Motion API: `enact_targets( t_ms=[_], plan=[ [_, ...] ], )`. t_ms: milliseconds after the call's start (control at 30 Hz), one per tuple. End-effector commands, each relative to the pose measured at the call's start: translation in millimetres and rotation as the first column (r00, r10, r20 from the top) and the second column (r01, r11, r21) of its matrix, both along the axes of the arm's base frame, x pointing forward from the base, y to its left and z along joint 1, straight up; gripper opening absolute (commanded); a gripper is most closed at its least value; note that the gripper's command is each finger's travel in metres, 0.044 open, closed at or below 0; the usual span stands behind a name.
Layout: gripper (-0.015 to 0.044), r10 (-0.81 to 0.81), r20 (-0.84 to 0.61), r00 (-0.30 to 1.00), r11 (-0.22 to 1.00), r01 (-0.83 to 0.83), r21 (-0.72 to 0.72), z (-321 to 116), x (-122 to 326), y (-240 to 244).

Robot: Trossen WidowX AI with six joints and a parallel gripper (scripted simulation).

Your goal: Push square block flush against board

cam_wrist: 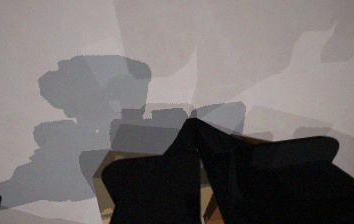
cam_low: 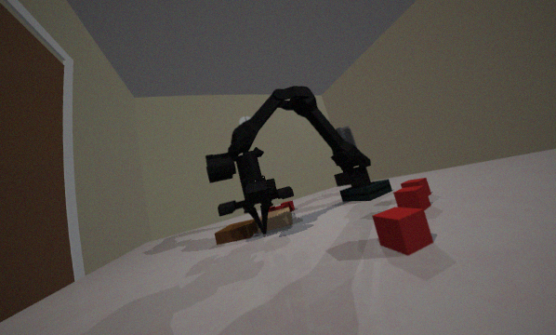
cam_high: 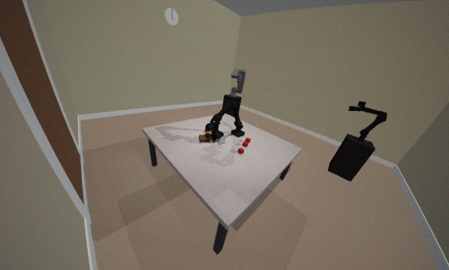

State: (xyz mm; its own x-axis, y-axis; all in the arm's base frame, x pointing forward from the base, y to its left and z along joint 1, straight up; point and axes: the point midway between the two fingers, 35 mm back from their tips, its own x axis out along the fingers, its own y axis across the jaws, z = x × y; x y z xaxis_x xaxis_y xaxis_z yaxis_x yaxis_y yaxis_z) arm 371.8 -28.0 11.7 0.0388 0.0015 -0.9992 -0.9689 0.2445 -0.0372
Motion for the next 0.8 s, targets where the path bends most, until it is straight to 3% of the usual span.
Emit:
enact_targets(
  t_ms=[0,300,467,767],
  plan=[
    [0.0000,-0.003,0.003,1.000,1.000,0.003,-0.003,1,4,5],
    [0.0000,0.000,0.001,1.000,1.000,0.000,0.001,3,5,14],
    [0.0000,-0.003,0.003,1.000,1.000,0.003,-0.002,56,3,14],
    [0.0000,-0.086,0.002,0.996,0.996,0.086,0.002,56,3,5]
  ],
)
